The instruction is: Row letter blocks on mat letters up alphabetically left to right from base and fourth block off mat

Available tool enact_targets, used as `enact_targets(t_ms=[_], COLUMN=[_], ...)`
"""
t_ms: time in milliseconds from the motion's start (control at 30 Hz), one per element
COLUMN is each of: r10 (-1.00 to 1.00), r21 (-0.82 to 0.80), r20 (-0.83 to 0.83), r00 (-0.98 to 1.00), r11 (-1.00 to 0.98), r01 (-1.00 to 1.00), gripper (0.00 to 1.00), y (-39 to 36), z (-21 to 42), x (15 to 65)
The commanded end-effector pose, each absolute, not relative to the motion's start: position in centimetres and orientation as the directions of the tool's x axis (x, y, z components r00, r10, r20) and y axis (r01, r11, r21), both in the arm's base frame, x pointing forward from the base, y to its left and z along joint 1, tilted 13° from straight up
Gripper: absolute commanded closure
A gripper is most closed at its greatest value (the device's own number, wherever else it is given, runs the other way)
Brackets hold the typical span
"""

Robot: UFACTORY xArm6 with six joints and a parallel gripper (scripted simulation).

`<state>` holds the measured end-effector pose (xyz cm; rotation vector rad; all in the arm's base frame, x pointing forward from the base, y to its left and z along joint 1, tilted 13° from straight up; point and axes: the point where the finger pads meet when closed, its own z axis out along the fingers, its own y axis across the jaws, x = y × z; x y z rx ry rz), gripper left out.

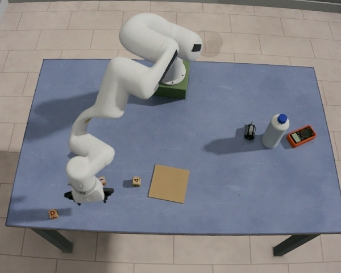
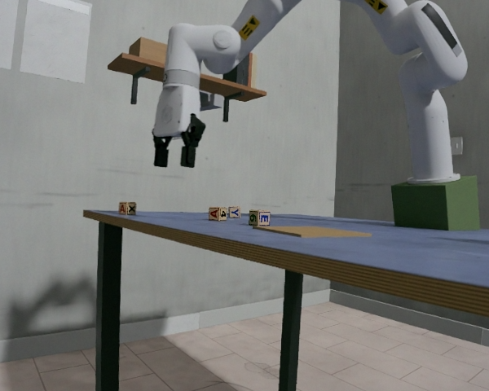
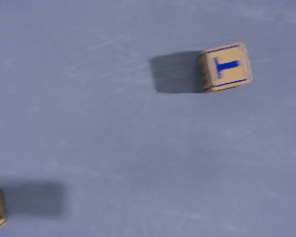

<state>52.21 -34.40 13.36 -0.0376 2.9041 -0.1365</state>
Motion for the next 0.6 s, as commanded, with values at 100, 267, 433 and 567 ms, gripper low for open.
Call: enact_targets(t_ms=[100,267,433,567], r10=[-0.115,-0.186,-0.226,-0.232], r21=[-0.083,-0.098,-0.107,-0.108], r20=[-0.206,-0.201,-0.198,-0.198], r00=[-0.972,-0.962,-0.954,-0.952], r11=[0.992,0.981,0.972,0.971], r01=[-0.100,-0.169,-0.208,-0.214], gripper=[0.00,0.00,0.00,0.00], y=[-41.8,-47.8,-50.7,-51.1], z=[13.9,14.0,13.8,13.8], x=[54.4,54.1,53.3,53.1])
